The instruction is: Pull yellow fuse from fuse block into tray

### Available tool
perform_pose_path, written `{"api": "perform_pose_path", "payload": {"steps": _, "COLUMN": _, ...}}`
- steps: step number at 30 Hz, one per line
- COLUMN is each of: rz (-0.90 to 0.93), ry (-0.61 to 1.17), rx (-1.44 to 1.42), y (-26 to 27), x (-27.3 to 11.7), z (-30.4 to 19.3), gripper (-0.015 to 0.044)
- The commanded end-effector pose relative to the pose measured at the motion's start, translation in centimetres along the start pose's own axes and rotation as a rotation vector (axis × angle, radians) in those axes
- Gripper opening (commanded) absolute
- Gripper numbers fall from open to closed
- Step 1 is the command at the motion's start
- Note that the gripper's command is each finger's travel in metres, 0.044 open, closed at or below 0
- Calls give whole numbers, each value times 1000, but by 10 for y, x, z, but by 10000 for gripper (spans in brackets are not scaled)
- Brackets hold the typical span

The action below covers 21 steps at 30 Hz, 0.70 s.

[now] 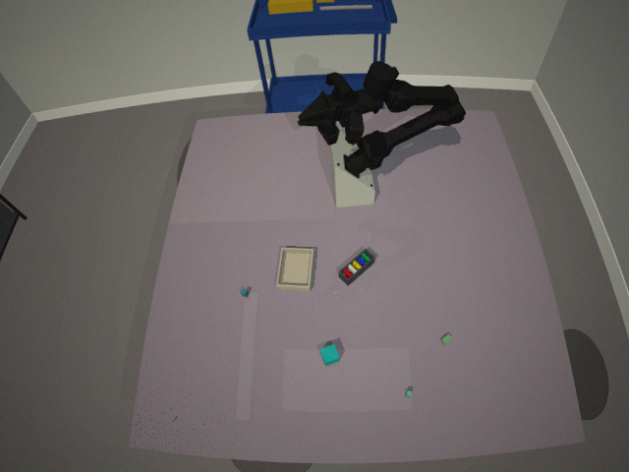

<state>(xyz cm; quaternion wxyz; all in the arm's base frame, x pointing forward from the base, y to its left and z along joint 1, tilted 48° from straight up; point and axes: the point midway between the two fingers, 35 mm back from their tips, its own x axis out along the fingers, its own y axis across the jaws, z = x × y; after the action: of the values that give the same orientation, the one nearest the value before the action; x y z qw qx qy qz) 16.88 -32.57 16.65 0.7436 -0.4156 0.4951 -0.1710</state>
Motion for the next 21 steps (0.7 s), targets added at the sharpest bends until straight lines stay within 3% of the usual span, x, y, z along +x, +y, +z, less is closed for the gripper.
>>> {"api": "perform_pose_path", "payload": {"steps": 1, "rz": 207, "ry": -160, "rx": -8, "y": 46, "x": 26, "z": 57, "gripper": 70}}
{"api": "perform_pose_path", "payload": {"steps": 11, "rz": 643, "ry": -382, "rx": -52, "y": 151, "x": 36, "z": 152, "gripper": 70}}
{"api": "perform_pose_path", "payload": {"steps": 21, "rz": 1252, "ry": -465, "rx": -42, "y": 282, "x": -14, "z": 225, "gripper": 70}}
